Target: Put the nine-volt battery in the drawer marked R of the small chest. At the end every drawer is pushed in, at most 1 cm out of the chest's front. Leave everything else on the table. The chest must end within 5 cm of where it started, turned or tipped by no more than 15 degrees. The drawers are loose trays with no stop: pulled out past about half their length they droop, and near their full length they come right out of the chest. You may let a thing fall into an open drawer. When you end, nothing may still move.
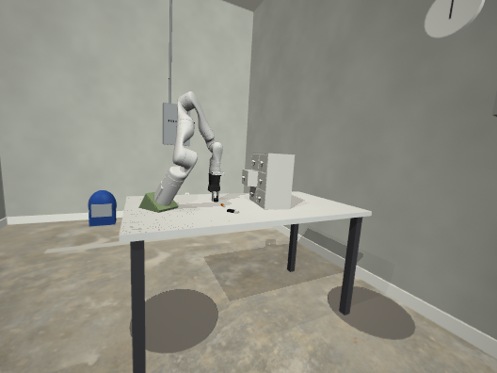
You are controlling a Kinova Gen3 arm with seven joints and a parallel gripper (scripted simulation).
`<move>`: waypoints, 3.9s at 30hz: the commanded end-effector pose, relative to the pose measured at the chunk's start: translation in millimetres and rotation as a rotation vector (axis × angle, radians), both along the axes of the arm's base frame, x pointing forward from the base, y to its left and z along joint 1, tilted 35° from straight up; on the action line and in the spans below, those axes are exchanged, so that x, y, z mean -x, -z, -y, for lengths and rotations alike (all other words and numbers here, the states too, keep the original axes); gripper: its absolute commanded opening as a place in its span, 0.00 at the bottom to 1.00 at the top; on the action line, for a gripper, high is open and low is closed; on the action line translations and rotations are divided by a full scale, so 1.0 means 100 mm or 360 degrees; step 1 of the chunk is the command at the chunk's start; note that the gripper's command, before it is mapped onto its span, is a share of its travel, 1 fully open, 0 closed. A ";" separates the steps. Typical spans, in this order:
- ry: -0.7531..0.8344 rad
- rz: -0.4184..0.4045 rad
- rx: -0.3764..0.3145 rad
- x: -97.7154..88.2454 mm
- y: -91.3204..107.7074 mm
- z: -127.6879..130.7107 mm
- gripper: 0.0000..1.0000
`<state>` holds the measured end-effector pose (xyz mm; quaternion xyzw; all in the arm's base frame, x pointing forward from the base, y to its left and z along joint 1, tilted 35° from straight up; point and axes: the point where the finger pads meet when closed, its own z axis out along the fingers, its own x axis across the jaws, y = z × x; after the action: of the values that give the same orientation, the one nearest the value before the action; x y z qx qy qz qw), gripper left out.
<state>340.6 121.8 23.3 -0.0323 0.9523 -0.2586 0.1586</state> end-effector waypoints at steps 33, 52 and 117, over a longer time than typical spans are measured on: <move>-0.0004 0.0002 -0.0003 0.31 -0.81 -0.49 0.51; 0.0045 0.0031 -0.0023 0.30 -0.82 -0.48 0.51; 0.1842 0.1090 -0.0726 -0.23 -1.21 -0.16 0.51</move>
<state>362.4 140.5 144.4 0.5927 0.7468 -0.0896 0.2880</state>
